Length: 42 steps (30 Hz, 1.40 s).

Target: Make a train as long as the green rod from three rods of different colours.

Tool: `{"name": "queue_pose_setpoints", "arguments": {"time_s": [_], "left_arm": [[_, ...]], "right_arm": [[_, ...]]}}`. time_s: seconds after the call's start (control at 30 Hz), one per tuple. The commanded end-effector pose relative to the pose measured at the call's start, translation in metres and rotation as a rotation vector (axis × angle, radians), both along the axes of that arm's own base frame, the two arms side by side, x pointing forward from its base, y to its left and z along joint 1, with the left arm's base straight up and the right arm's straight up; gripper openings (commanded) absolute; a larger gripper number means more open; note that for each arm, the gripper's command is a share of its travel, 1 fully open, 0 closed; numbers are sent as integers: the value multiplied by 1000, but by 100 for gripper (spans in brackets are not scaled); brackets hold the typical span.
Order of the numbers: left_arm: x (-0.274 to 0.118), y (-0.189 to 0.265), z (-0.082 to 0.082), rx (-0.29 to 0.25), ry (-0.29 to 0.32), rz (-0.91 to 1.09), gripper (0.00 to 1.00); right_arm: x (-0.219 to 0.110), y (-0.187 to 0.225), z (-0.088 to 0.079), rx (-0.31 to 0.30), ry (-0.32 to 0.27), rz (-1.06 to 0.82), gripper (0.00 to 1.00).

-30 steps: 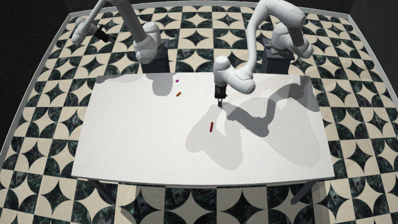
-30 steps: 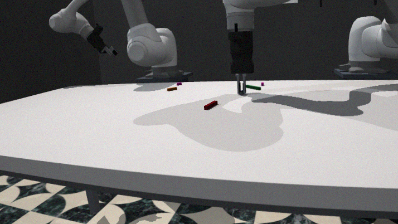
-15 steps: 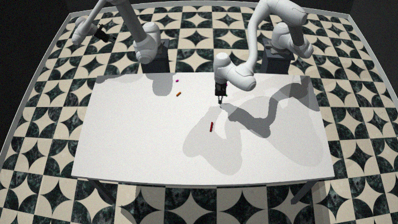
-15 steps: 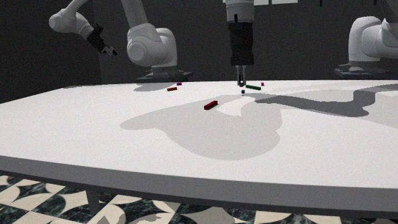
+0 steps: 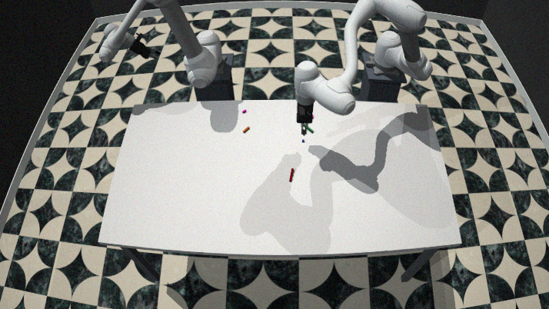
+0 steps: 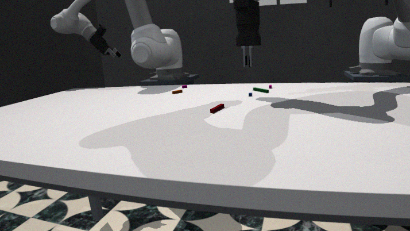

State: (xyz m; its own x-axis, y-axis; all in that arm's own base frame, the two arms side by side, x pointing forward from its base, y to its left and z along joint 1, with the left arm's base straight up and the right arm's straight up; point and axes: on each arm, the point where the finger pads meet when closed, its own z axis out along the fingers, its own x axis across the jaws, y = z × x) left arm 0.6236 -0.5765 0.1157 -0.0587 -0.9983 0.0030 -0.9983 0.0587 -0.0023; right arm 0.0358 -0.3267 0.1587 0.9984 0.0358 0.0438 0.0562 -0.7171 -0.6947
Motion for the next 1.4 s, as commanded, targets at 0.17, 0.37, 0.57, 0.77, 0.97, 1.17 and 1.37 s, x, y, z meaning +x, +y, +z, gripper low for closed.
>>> {"name": "queue_pose_setpoints", "arguments": {"time_s": [0.17,0.37,0.57,0.77,0.97,1.17,1.37], "left_arm": [[2,2,7,3,1,0,24],[2,2,7,3,1,0,24],[2,2,7,3,1,0,24],[2,2,7,3,1,0,24],[2,2,5,3,1,-4,24],[1,3,-9,4,2,-16,24],[1,3,-24,4,2,-11,24]], "right_arm": [[-3,3,0,15,7,1,100],[-3,3,0,15,7,1,100],[-3,3,0,15,7,1,100],[-3,3,0,15,7,1,100],[-3,3,0,15,7,1,100],[-3,3,0,15,7,1,100],[-3,3,0,15,7,1,100]]}}
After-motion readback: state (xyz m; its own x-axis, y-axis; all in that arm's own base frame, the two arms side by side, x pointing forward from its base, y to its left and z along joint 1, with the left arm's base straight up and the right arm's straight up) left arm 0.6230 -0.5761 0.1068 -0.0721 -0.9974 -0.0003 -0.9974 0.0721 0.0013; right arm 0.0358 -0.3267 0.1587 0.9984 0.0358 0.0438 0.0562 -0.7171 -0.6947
